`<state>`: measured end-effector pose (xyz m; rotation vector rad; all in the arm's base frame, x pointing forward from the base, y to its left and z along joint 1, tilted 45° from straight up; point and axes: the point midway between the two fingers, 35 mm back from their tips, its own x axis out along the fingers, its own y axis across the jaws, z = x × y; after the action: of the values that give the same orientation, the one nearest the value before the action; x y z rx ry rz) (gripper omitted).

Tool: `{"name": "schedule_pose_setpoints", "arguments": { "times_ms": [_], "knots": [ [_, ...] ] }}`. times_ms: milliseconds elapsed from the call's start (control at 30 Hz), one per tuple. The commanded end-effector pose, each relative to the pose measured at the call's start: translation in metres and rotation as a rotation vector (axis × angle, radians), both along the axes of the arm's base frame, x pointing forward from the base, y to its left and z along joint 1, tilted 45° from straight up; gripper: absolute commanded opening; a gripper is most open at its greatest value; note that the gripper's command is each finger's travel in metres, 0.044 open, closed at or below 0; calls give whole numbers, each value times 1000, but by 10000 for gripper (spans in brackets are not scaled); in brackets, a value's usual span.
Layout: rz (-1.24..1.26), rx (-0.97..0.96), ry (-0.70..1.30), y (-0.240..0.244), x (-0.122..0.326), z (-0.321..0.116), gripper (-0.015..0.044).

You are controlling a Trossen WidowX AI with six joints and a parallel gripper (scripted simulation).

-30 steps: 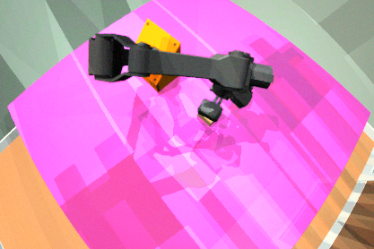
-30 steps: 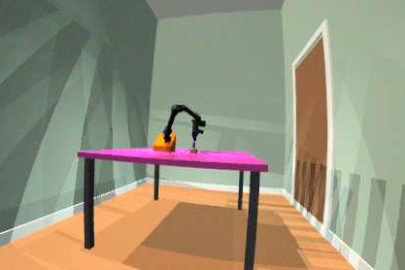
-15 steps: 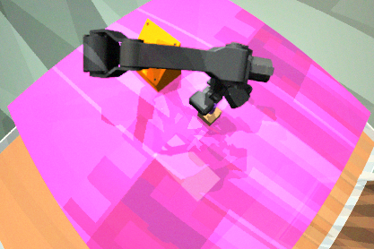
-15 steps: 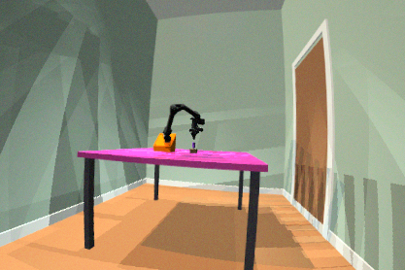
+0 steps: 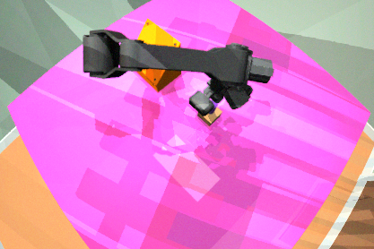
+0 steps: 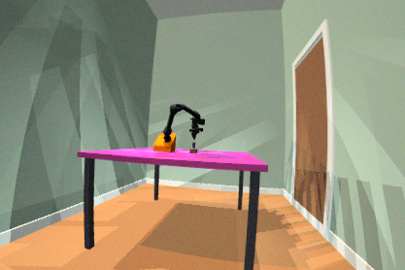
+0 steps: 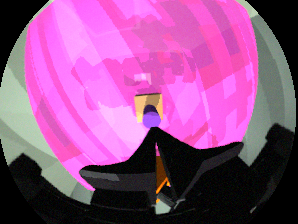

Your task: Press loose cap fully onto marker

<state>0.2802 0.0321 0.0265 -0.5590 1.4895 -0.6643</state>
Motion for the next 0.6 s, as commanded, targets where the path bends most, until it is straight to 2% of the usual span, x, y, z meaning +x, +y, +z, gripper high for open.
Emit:
{"name": "schedule_pose_setpoints", "arguments": {
  "times_ms": [0, 567],
  "knots": [
    [0, 0, 5, -4, -1, -4, 0],
    [0, -1, 4, -22, -2, -22, 0]
  ]
}}
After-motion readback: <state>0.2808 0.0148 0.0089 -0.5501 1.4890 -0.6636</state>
